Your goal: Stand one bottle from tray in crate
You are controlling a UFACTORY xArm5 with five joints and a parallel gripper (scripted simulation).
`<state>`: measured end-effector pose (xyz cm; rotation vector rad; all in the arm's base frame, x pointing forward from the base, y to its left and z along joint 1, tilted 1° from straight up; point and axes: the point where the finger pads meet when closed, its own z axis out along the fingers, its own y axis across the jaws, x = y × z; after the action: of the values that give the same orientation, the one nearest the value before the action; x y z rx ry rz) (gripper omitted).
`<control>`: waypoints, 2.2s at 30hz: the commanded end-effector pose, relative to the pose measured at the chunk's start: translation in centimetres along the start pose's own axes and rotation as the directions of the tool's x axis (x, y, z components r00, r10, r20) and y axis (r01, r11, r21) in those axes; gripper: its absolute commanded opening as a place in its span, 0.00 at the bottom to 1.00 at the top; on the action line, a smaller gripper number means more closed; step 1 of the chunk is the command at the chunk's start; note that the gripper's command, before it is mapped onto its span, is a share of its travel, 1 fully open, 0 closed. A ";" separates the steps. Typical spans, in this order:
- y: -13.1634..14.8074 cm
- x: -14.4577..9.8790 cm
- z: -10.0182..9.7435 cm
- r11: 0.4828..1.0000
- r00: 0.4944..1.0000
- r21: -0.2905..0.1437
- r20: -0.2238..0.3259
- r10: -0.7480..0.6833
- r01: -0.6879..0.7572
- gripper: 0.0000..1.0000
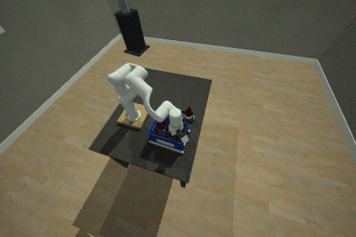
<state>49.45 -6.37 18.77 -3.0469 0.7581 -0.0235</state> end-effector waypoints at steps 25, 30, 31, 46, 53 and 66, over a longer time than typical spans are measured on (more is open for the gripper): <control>0.0 0.1 -2.6 1.000 1.000 0.001 -0.003 0.000 0.000 0.00; 0.0 0.1 -2.6 1.000 1.000 0.001 -0.003 0.000 0.000 0.00; 0.0 0.1 -2.6 1.000 1.000 0.001 -0.003 0.000 0.000 0.00; 0.0 0.1 -2.6 1.000 1.000 0.001 -0.003 0.000 0.000 0.00; 0.0 0.1 -2.6 1.000 1.000 0.001 -0.003 0.000 0.000 0.00; 0.0 0.1 -2.6 1.000 1.000 0.001 -0.003 0.000 0.000 0.00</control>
<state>49.40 -6.37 21.22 -3.0470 0.7582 -0.0225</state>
